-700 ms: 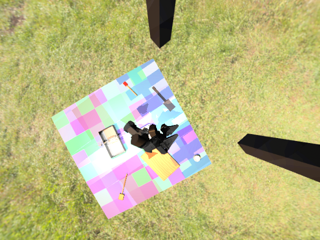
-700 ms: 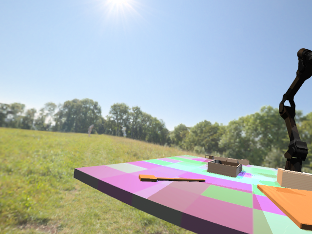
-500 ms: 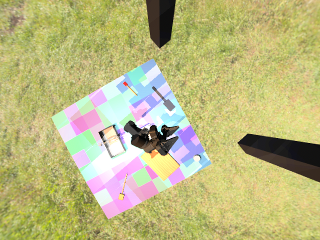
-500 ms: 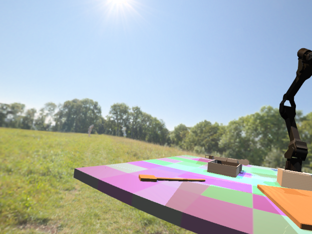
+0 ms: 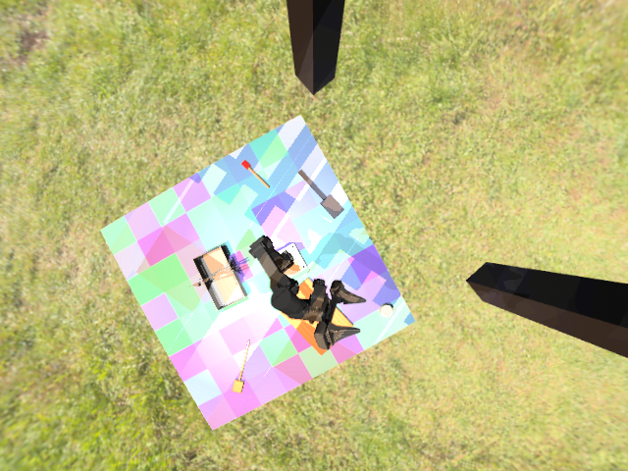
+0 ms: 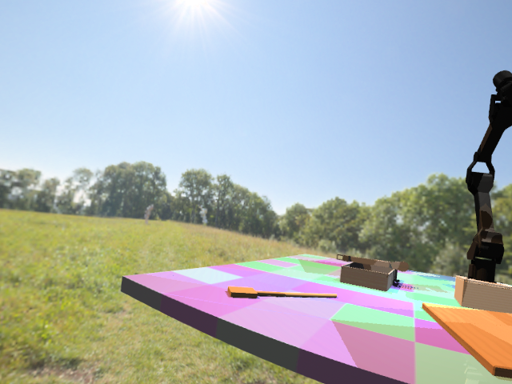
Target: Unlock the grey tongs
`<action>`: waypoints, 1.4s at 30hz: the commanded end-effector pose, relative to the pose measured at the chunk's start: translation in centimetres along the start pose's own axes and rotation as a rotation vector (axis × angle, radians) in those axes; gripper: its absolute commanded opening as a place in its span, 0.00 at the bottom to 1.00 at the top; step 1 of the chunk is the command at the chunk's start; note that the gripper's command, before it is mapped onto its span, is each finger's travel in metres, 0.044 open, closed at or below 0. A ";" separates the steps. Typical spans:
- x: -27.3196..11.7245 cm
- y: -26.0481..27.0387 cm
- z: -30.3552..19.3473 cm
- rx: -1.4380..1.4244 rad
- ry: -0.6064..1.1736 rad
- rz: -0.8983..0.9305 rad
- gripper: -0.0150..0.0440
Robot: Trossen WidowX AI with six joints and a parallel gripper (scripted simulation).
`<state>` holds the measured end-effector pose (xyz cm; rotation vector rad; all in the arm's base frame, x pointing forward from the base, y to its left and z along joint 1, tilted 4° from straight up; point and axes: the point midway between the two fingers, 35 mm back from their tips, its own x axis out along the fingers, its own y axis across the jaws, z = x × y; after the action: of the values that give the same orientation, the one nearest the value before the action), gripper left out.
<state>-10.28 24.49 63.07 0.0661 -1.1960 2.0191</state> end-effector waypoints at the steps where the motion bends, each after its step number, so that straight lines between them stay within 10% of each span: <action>1: -0.7 -1.5 -3.8 0.029 0.116 -0.067 1.00; 19: -15.9 -9.0 -23.8 0.267 0.789 -0.486 1.00; 42: -46.1 -8.1 -31.3 0.599 1.402 -1.131 1.00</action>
<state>34.22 26.67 36.12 -0.2971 0.2348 0.9728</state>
